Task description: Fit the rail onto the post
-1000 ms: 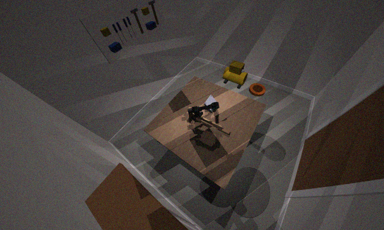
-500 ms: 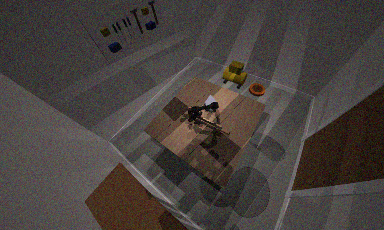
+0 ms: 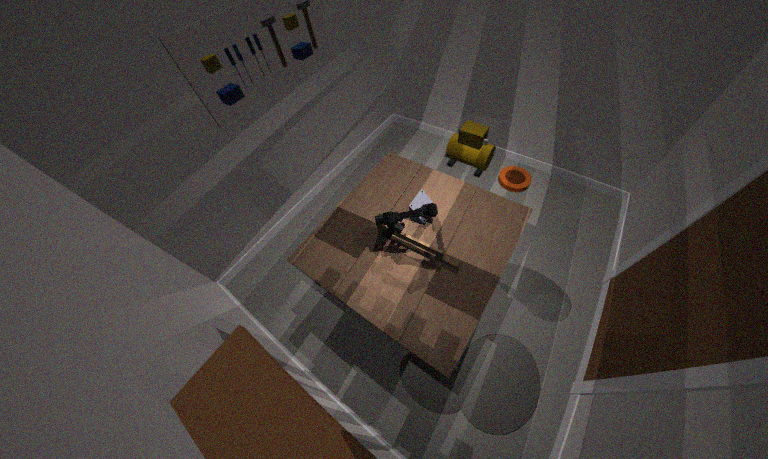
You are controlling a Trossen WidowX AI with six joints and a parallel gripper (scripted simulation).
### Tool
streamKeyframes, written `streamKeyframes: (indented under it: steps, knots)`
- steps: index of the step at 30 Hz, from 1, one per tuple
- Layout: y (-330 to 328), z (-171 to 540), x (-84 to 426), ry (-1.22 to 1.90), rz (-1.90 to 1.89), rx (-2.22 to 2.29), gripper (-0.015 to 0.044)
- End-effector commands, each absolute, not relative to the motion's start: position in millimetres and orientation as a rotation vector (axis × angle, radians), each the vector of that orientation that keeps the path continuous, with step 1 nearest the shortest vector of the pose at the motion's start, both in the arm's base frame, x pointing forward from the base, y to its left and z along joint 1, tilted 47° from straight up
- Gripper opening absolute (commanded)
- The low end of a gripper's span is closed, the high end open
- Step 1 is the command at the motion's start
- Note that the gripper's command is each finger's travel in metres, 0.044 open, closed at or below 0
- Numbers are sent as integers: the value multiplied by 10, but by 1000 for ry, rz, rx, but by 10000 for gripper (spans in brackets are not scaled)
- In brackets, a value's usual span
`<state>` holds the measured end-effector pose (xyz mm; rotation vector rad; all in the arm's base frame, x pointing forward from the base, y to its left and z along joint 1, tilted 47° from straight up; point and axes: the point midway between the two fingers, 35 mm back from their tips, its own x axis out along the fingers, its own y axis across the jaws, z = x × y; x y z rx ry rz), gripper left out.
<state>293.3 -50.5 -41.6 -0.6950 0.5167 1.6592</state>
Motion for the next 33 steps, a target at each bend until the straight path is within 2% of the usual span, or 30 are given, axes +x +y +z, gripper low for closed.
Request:
streamKeyframes:
  steps: [1,14,30,31,33]
  knots:
    - [-551,-421,2955,515,1649,-703,0]
    - [-564,-437,2959,516,1649,-704,0]
    - [-511,-428,2935,516,1662,-691,420]
    - [-511,-428,2935,516,1662,-691,440]
    - [-511,-428,2935,516,1662,-691,440]
